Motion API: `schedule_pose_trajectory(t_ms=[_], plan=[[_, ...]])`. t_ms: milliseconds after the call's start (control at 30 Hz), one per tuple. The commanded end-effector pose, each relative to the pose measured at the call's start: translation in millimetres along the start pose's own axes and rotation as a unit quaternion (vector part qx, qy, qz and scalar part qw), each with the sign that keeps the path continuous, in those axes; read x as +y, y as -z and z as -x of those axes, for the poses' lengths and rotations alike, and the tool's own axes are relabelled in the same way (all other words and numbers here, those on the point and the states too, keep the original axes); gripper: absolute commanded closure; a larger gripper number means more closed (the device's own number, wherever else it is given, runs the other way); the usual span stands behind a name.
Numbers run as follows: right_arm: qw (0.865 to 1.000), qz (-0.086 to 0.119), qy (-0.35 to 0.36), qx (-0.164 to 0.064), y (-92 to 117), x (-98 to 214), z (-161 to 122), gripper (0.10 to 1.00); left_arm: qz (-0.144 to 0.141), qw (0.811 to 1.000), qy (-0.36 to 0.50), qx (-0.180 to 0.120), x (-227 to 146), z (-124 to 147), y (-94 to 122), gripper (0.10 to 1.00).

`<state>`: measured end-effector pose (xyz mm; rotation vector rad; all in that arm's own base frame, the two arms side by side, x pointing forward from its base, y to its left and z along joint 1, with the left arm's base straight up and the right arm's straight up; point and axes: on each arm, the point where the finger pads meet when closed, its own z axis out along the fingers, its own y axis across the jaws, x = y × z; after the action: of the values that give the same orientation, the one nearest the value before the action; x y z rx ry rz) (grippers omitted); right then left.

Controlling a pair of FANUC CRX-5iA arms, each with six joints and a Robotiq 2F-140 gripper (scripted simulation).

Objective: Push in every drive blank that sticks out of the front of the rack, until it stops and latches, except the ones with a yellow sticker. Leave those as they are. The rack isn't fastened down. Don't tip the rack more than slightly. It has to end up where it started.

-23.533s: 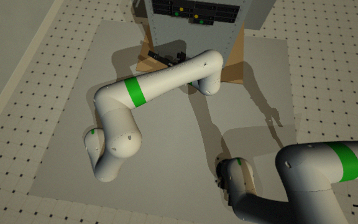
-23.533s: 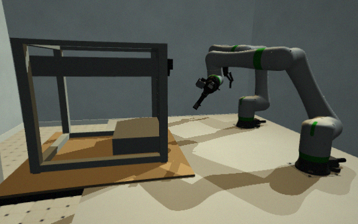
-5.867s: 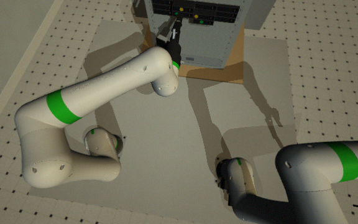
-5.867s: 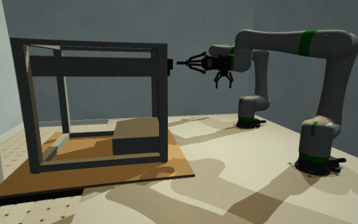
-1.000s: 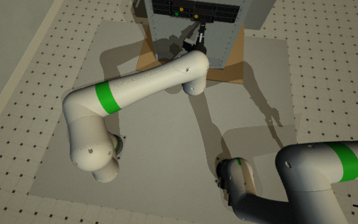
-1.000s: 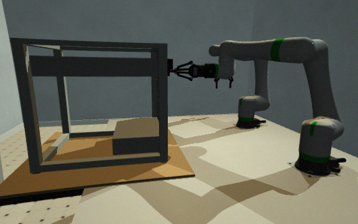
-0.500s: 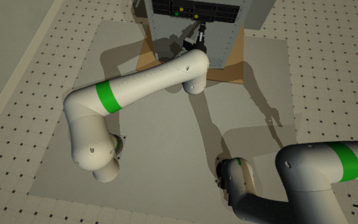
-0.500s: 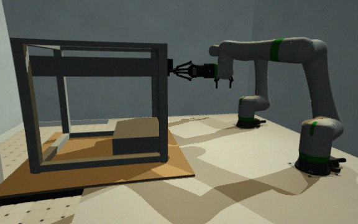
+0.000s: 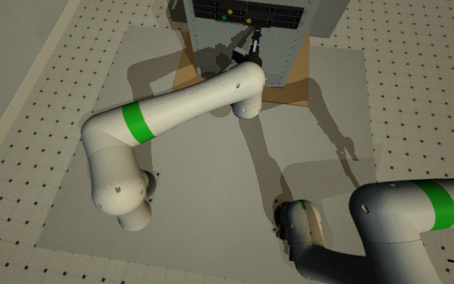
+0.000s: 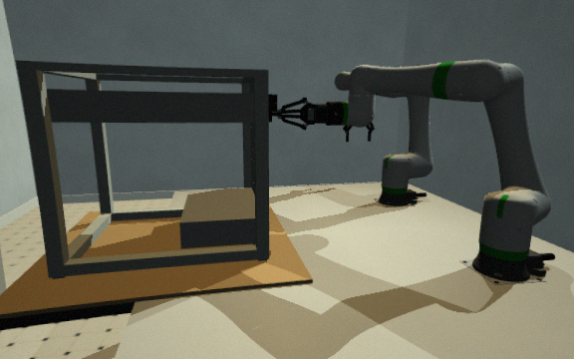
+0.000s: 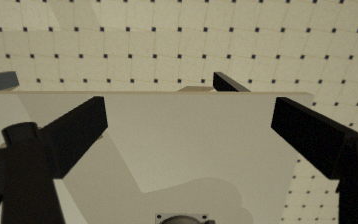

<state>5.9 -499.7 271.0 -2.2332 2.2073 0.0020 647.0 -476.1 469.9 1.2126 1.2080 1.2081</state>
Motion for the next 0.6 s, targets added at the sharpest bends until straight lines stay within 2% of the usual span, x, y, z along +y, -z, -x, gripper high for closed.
schedule_pose_trajectory(t_ms=[0, 567], plan=[[1.000, 0.000, 0.000, 0.001, 1.0, 0.2, -0.3, 0.098, 0.001, 1.000, 0.001, 0.000, 1.6, -0.2, -0.2, 0.999], [1.000, 0.000, 0.000, 0.001, 1.0, 0.2, -0.3, 0.098, 0.001, 1.000, 0.001, 0.000, 1.7, -0.2, -3.2, 0.999]])
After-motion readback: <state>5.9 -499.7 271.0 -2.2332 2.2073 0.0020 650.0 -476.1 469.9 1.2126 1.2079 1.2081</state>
